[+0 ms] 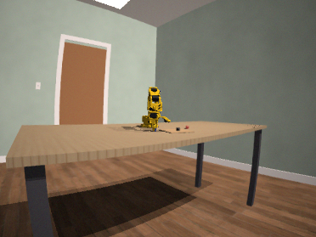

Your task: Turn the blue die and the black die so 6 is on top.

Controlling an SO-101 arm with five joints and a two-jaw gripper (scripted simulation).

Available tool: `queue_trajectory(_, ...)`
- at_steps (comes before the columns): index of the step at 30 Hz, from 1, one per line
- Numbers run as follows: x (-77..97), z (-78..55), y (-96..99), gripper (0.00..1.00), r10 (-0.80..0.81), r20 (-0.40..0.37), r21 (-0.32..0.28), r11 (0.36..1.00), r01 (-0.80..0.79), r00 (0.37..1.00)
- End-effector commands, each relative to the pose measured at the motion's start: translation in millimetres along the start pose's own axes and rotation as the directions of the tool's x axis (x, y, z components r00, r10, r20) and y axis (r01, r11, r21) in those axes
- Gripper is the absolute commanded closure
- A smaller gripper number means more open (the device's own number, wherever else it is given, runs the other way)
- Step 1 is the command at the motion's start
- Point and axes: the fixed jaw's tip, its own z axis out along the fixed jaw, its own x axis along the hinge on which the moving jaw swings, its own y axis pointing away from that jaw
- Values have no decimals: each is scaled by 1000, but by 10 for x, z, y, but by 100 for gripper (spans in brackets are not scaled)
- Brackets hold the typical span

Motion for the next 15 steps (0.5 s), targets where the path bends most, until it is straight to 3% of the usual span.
queue_trajectory(1,-13,-57,-65,95,-1,13,31,1000,0,1000)
queue_trajectory(15,-13,-58,-65,100,-1,13,31,1000,0,1000)
